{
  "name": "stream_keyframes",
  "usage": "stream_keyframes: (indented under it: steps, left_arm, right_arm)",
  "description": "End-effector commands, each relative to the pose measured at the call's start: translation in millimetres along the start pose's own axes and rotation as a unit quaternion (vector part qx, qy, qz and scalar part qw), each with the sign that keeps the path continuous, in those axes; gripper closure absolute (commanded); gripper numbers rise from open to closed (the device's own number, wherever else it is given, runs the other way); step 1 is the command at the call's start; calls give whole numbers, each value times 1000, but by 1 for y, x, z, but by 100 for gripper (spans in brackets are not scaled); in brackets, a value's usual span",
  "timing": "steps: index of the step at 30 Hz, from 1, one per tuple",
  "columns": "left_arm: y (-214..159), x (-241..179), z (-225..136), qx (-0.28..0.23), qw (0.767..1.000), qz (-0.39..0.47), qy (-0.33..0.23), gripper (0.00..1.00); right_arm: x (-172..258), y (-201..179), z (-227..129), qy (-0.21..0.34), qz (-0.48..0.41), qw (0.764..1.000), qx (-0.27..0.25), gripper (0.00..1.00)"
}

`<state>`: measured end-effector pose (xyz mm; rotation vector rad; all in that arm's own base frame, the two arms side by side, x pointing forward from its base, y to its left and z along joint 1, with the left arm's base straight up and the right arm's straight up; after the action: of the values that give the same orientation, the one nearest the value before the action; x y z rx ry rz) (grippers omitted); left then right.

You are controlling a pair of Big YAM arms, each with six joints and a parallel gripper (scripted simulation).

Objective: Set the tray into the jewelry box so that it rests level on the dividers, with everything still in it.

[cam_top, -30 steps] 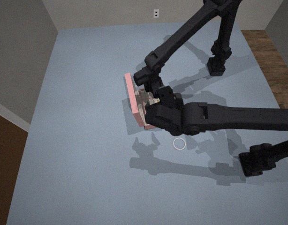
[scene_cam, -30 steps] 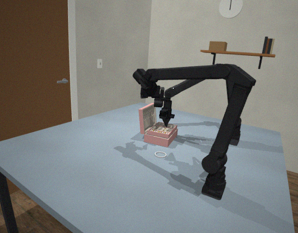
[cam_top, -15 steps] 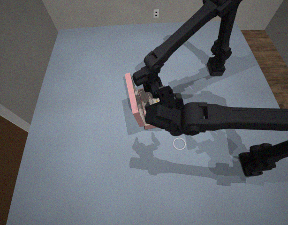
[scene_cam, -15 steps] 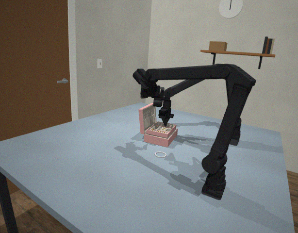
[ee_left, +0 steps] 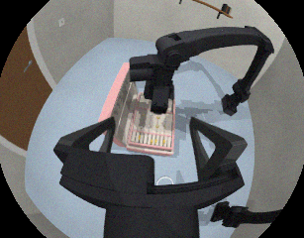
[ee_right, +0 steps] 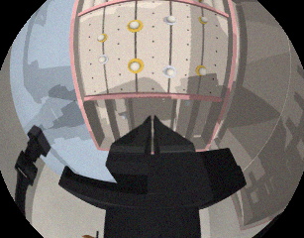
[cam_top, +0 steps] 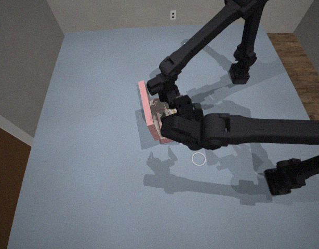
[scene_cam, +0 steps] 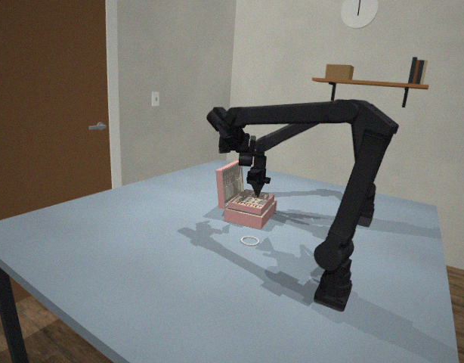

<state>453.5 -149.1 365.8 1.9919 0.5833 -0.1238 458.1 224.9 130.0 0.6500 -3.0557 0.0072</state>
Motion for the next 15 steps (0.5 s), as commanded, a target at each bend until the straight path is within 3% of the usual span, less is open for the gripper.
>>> stream_keyframes:
  steps: [1, 15]
  left_arm:
    - [16, -4, -8, -12, 1000, 18, 4, 0]
    - [16, -4, -8, -12, 1000, 18, 4, 0]
  right_arm:
    - [-17, 8, -18, -28, -4, 1000, -5, 100]
    - [-15, 5, -16, -25, -5, 1000, -4, 100]
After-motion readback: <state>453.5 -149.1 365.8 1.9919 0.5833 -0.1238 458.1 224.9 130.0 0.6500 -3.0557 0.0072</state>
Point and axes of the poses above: on each arm, the point where the finger pads meet when closed, its own z axis out along the fingers, its own x axis across the jaws, y = z × x, the point moved 10 cm from there along -z, back along the fingers, and after that the axes turned 14 degrees about -z, right-handed, at the moved point
